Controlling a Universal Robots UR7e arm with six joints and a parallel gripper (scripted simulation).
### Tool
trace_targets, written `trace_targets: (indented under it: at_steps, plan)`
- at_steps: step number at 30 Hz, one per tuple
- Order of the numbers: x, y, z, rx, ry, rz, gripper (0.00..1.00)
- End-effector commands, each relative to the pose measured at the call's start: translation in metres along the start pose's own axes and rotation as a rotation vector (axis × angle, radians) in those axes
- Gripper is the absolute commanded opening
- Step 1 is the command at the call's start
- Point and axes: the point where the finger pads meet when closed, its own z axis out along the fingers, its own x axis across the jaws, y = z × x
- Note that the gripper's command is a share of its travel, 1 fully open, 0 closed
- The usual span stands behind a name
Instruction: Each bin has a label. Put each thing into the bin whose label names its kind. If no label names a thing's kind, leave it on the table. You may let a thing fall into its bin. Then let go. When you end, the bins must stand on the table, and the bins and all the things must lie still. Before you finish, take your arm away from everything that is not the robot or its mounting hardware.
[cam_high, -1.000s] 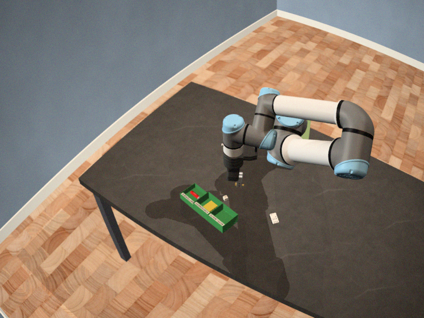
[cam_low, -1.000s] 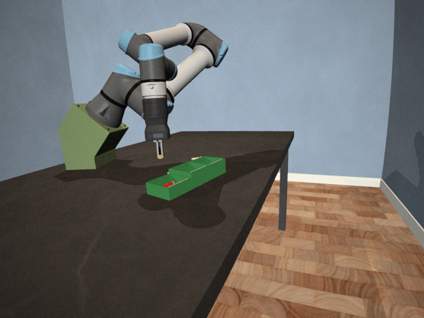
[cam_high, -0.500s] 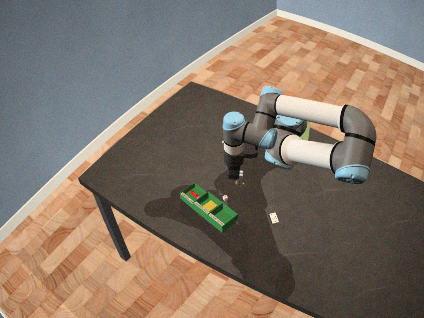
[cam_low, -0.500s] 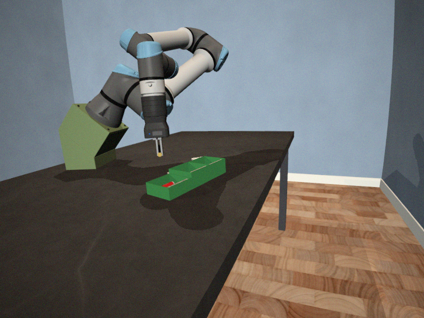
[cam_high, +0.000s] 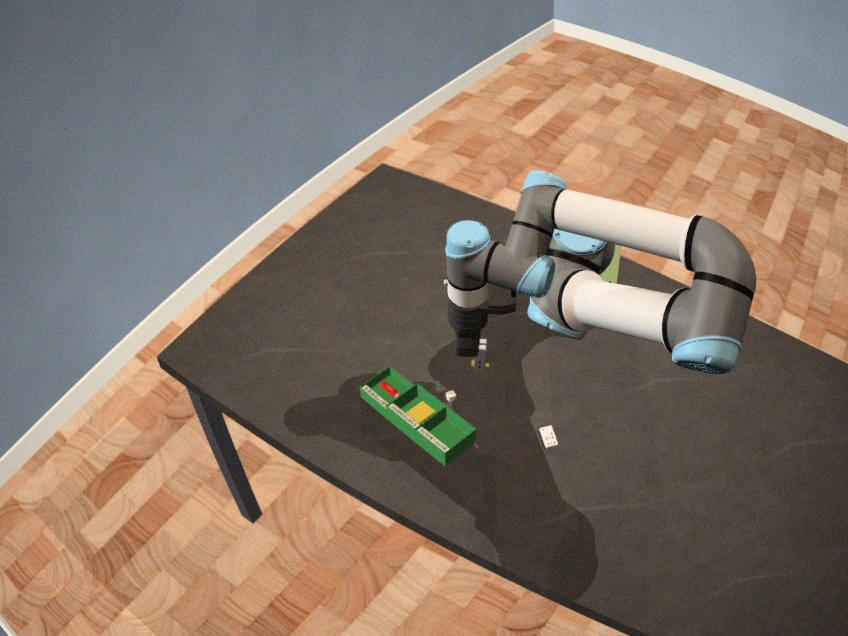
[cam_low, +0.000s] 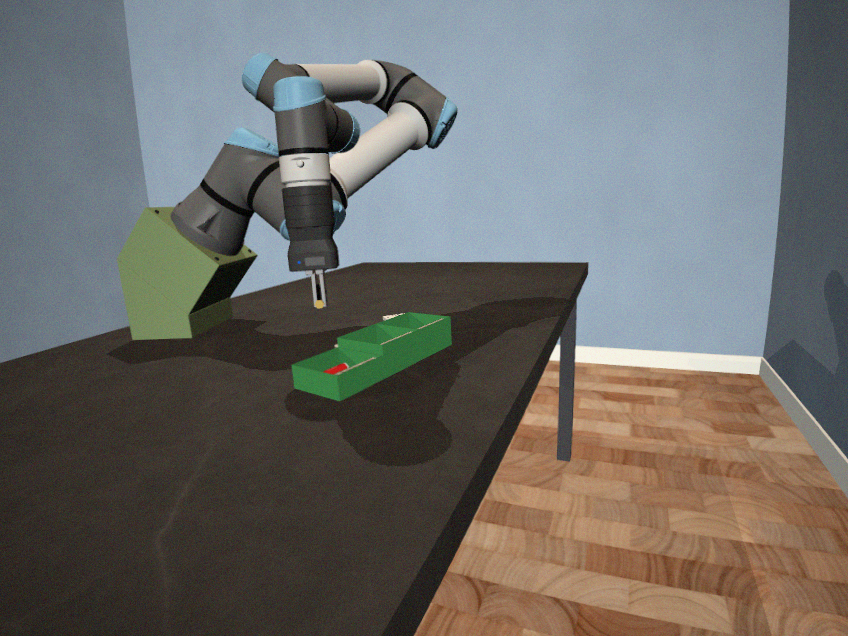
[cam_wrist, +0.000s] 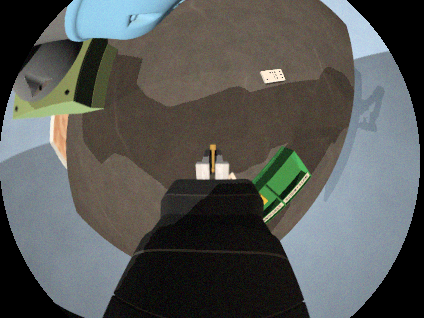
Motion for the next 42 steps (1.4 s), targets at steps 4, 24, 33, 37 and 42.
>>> trace_targets:
  at_steps: [4,24,33,37,42]
  plan:
    - [0.022,0.007,-0.001,-0.001,0.001,-0.001,0.00]
    - [0.107,0.036,-0.001,0.002,0.009,0.294,0.00]
    - [0.150,0.051,-0.002,0.012,0.023,0.530,0.00]
    - [0.153,0.053,-0.002,0.010,0.017,0.606,0.00]
    - [0.151,0.052,-0.002,0.000,0.002,0.691,0.00]
